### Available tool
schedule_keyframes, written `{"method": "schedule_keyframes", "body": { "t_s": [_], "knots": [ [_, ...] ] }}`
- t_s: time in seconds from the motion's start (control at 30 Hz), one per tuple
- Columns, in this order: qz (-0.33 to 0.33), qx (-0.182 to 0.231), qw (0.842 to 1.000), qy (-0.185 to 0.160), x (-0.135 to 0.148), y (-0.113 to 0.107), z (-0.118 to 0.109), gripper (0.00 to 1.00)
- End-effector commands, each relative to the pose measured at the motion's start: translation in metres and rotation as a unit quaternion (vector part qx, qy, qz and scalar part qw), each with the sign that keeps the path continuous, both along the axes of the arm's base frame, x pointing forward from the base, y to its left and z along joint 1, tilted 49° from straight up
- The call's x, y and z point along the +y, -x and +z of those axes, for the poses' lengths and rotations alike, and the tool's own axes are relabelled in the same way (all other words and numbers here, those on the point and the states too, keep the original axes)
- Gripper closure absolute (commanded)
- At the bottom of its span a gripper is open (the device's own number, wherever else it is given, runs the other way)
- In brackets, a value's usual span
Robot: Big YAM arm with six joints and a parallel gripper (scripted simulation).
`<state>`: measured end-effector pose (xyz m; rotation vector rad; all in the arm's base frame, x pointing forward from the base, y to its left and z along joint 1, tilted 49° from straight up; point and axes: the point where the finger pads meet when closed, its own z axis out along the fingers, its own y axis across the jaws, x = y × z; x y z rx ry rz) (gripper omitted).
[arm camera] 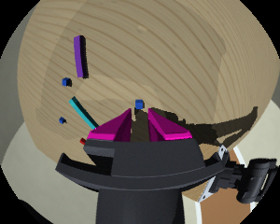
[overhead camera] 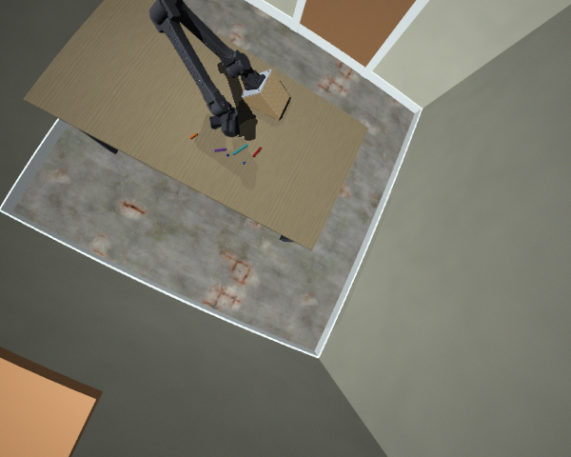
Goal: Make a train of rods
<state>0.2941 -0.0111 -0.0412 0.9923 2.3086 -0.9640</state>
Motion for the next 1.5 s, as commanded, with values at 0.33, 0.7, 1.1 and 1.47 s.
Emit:
{"method": "schedule_keyframes", "body": {
  "t_s": [0.33,0.7,1.1,1.47],
  "knots": [
    [0.004,-0.013,1.0,-0.005,0.0097,-0.0096,-0.0037,0.77],
    [0.003,-0.013,1.0,-0.005,0.0097,-0.0099,-0.0036,0.77],
    [0.003,-0.013,1.0,-0.005,0.0097,-0.0099,-0.0036,0.77],
    [0.003,-0.013,1.0,-0.005,0.0097,-0.0099,-0.0036,0.77]
  ]
}}
